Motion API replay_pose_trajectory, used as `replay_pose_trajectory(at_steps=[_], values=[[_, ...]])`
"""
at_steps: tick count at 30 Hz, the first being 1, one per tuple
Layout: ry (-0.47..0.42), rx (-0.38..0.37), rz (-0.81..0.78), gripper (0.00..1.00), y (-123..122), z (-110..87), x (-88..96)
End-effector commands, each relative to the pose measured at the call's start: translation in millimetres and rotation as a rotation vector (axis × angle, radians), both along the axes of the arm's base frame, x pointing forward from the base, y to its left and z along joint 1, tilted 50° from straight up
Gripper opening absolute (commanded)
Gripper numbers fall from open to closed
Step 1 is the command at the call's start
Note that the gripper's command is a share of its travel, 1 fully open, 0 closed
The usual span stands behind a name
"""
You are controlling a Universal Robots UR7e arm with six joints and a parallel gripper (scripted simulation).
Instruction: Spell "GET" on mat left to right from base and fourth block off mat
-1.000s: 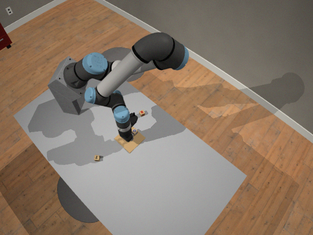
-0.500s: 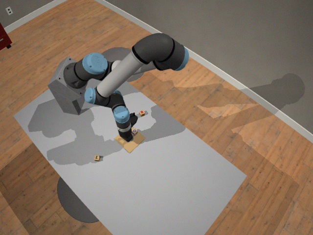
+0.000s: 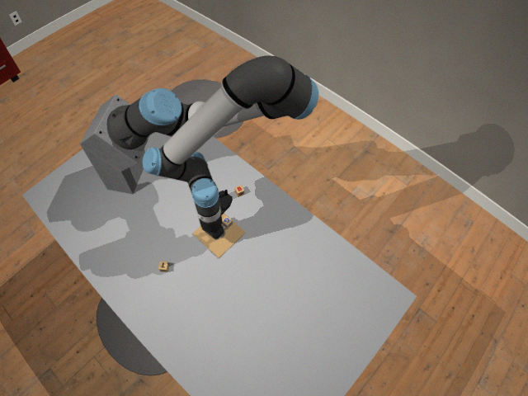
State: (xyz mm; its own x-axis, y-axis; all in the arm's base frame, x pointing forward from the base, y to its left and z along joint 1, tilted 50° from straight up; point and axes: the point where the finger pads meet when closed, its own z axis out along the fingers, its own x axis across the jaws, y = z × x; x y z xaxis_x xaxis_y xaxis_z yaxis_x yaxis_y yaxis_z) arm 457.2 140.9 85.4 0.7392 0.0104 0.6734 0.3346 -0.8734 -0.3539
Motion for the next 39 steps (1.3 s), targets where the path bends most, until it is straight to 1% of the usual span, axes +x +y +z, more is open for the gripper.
replay_pose_trajectory(at_steps=[1, 11, 12, 14, 15, 17, 18, 20, 21, 25, 26, 39], values=[[-0.001, -0.001, 0.001, 0.57, 0.2, 0.0, 0.7], [-0.001, -0.001, 0.001, 0.57, 0.2, 0.0, 0.7], [-0.001, -0.001, 0.001, 0.63, 0.2, 0.0, 0.7], [-0.001, -0.001, 0.001, 0.63, 0.2, 0.0, 0.7], [-0.001, -0.001, 0.001, 0.69, 0.2, 0.0, 0.7], [-0.001, -0.001, 0.001, 0.69, 0.2, 0.0, 0.7], [-0.001, -0.001, 0.001, 0.75, 0.2, 0.0, 0.7], [-0.001, -0.001, 0.001, 0.75, 0.2, 0.0, 0.7], [-0.001, -0.001, 0.001, 0.81, 0.2, 0.0, 0.7], [-0.001, -0.001, 0.001, 0.81, 0.2, 0.0, 0.7], [-0.001, -0.001, 0.001, 0.87, 0.2, 0.0, 0.7], [-0.001, -0.001, 0.001, 0.87, -0.1, 0.4, 0.5]])
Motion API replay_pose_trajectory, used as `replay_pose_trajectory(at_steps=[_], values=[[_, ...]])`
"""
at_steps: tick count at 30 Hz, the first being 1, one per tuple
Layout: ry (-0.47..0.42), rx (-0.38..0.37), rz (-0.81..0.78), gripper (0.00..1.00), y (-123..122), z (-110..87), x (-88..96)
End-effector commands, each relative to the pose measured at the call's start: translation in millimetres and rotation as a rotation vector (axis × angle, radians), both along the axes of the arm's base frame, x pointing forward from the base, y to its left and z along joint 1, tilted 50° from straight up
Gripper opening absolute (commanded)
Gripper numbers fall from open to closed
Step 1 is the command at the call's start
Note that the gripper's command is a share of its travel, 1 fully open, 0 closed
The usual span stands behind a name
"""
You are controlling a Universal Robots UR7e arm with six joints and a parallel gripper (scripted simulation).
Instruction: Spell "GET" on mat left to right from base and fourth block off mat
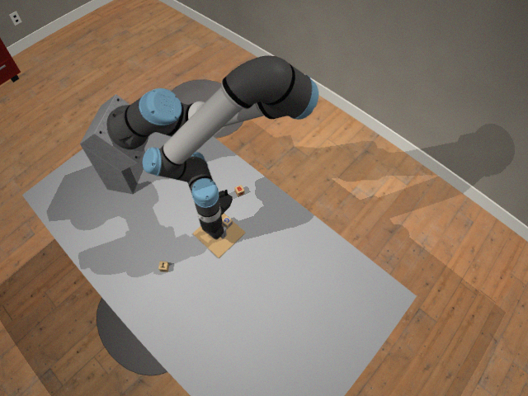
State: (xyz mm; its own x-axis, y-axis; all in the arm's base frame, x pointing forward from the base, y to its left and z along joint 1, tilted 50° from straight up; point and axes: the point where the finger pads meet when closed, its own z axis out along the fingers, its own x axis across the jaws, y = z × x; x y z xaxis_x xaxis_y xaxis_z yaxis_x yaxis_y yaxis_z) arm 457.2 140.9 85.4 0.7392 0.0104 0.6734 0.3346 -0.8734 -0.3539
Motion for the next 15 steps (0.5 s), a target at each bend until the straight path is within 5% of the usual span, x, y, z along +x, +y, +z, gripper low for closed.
replay_pose_trajectory(at_steps=[1, 15], values=[[-0.001, -0.001, 0.001, 0.87, -0.3, 0.7, 0.3], [0.000, 0.000, -0.001, 0.87, -5.0, 6.5, -6.6]])
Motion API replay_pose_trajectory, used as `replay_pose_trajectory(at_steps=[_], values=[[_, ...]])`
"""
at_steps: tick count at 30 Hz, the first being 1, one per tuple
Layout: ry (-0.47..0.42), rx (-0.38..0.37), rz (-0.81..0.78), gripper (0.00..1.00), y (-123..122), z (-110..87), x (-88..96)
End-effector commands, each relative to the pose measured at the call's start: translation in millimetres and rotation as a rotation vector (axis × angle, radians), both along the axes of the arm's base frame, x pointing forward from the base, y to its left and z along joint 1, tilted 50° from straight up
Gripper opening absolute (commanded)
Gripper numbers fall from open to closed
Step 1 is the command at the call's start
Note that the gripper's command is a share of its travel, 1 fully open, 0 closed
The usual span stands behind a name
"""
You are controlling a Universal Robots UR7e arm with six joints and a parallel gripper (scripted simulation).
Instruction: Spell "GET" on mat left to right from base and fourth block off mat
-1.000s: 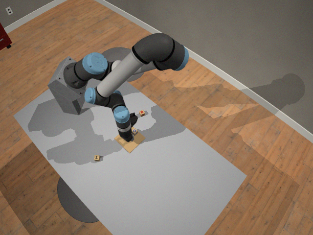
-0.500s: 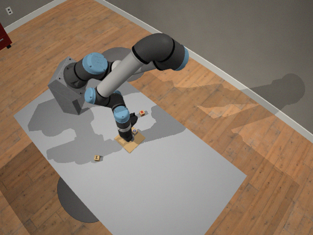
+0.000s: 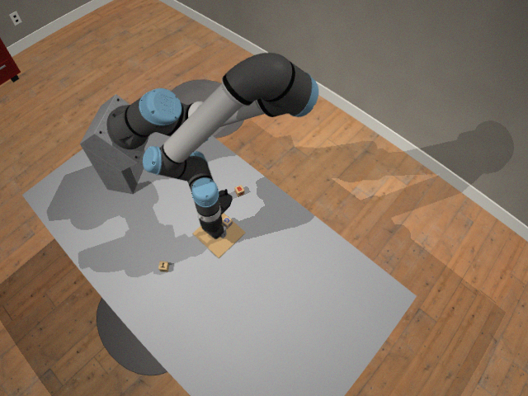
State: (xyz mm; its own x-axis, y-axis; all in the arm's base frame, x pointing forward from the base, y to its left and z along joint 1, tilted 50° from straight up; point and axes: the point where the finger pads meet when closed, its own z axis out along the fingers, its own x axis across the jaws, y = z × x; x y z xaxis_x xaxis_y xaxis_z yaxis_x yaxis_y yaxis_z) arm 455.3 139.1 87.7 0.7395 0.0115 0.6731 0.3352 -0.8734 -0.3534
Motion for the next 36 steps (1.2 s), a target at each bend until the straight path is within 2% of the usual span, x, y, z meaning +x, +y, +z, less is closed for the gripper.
replay_pose_trajectory(at_steps=[1, 36], values=[[0.000, 0.001, -0.002, 0.87, -3.9, 5.1, -5.6], [-0.005, -0.003, -0.002, 0.87, -36.3, 48.2, -40.3]])
